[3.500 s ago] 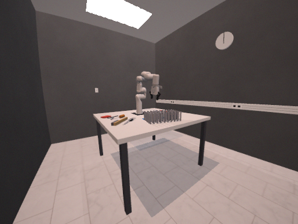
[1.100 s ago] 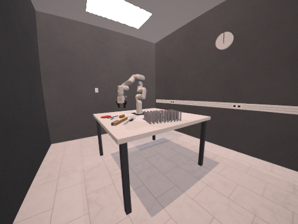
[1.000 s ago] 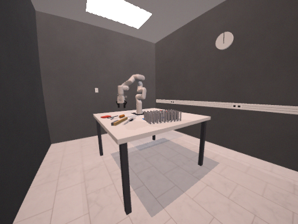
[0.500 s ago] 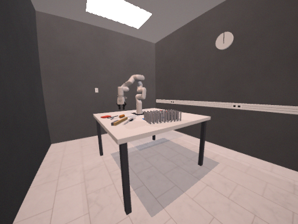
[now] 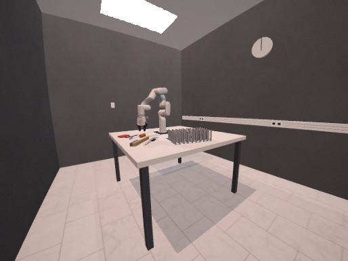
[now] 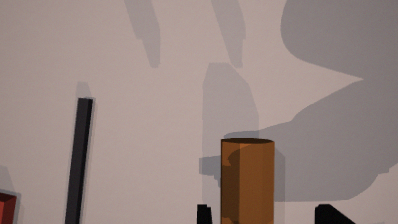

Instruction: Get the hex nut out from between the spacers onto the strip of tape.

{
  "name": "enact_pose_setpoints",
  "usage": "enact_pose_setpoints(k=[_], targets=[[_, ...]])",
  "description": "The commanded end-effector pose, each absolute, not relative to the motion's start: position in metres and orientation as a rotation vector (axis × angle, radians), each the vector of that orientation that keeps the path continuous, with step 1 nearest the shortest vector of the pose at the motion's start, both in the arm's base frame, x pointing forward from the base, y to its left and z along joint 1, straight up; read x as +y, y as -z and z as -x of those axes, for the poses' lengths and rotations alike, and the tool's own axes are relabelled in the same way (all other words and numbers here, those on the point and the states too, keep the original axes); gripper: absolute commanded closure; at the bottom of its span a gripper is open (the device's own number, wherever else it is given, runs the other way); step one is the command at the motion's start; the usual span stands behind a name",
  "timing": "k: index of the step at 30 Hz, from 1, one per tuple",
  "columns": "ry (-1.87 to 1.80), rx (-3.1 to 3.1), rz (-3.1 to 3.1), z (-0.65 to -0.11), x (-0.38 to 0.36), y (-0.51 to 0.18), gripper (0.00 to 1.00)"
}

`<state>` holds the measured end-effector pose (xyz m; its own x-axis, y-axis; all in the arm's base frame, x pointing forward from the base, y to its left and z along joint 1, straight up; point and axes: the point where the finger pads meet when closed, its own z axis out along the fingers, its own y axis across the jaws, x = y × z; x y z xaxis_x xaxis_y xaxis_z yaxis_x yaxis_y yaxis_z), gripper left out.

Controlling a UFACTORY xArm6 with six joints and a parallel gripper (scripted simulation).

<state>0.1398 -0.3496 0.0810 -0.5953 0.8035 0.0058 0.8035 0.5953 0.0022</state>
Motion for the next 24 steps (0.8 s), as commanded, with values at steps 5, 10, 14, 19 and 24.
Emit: enact_pose_setpoints(k=[5, 10, 14, 19, 24], targets=[[0.004, -2.804, 1.413, -0.140, -0.351, -0.078, 0.35], [0.004, -2.804, 1.413, -0.140, -0.351, -0.077, 0.35], [0.004, -2.804, 1.413, -0.140, -0.351, -0.077, 0.35], [0.004, -2.804, 1.413, -0.140, -0.351, -0.073, 0.35], [0.004, -2.804, 1.413, -0.140, -0.351, -0.068, 0.35]])
